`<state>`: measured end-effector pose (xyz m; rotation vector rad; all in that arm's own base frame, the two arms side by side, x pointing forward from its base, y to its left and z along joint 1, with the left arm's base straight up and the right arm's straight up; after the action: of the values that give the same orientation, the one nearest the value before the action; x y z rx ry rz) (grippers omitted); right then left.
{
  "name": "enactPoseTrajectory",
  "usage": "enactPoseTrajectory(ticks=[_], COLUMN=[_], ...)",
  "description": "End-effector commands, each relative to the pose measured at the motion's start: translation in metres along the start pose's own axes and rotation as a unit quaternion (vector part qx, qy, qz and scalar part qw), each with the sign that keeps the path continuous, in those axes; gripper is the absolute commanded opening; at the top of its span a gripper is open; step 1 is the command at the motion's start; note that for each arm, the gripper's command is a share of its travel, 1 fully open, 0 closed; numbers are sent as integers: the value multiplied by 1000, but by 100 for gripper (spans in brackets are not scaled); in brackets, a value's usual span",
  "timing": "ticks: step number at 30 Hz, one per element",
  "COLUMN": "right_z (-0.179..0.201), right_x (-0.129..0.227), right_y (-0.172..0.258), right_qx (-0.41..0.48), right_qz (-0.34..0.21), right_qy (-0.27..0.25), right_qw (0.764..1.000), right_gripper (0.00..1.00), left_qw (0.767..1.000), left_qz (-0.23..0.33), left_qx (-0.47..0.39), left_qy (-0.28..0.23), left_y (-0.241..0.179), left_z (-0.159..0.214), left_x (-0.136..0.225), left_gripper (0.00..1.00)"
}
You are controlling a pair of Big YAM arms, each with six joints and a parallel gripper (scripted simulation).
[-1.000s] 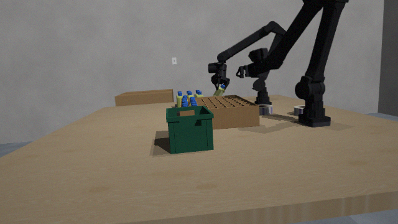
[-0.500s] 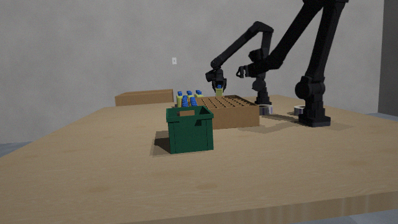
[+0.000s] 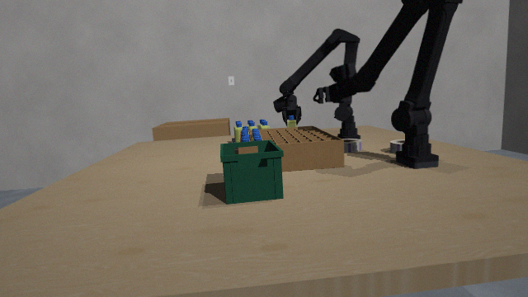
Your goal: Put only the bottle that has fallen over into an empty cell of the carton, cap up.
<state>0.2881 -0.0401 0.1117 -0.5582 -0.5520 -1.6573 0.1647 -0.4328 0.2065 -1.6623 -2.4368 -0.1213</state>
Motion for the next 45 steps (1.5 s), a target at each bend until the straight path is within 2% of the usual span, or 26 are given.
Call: enactPoseTrajectory(ticks=[1, 8, 15, 23, 24, 25, 29, 30, 33, 40, 42, 45], right_z=[6, -6, -19, -16, -17, -17, -17, -15, -7, -3, -9, -15], right_x=[10, 9, -9, -5, -4, -4, -4, 2, 19, 41, 41, 57], right_y=[31, 67, 37, 37, 40, 40, 43, 45, 47, 48, 48, 47], right_qx=[10, 14, 6, 6, 4, 4, 2, 8, 34, 41, 31, 23], right_qz=[-12, -14, -11, -12, -12, -12, -10, -16, -36, -41, -34, -28], right_qy=[-3, -5, -1, -5, -5, -5, -3, -7, -17, -22, -18, -14], right_qw=[1000, 1000, 1000, 1000, 1000, 1000, 1000, 1000, 999, 998, 999, 999], right_gripper=[45, 45, 45, 45, 57, 62, 62, 74, 75, 75, 98, 100], left_qw=[1000, 1000, 1000, 1000, 1000, 1000, 1000, 1000, 1000, 1000, 999, 998], left_qz=[-1, -1, -1, -1, -1, -1, -1, -1, -1, -1, -5, -15], left_qx=[-3, -3, -3, -3, -3, -3, -3, -3, -3, -3, -1, 2], left_qy=[-23, -23, -23, -23, -23, -23, -23, -23, -23, -23, -32, -61], left_y=[3, 3, 3, 3, 3, 3, 3, 3, 3, 3, 5, 8], left_z=[-13, -13, -13, -13, -13, -13, -13, -13, -13, -13, -22, -45], left_x=[0, 0, 0, 0, 0, 0, 0, 0, 0, 0, -3, -11], left_gripper=[100, 100, 100, 100, 100, 100, 100, 100, 100, 100, 100, 100])
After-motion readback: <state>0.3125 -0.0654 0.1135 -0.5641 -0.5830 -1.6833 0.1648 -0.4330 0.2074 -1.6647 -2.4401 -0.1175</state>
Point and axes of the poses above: on each arm, the point where the finger pads meet when closed, its own x axis back along the fingers, its own y axis across the jaws, z = x × y, the point moved 3 cm from there along x, back along the fingers, and after that the axes turned 5 degrees about x, right-handed, at the moved point
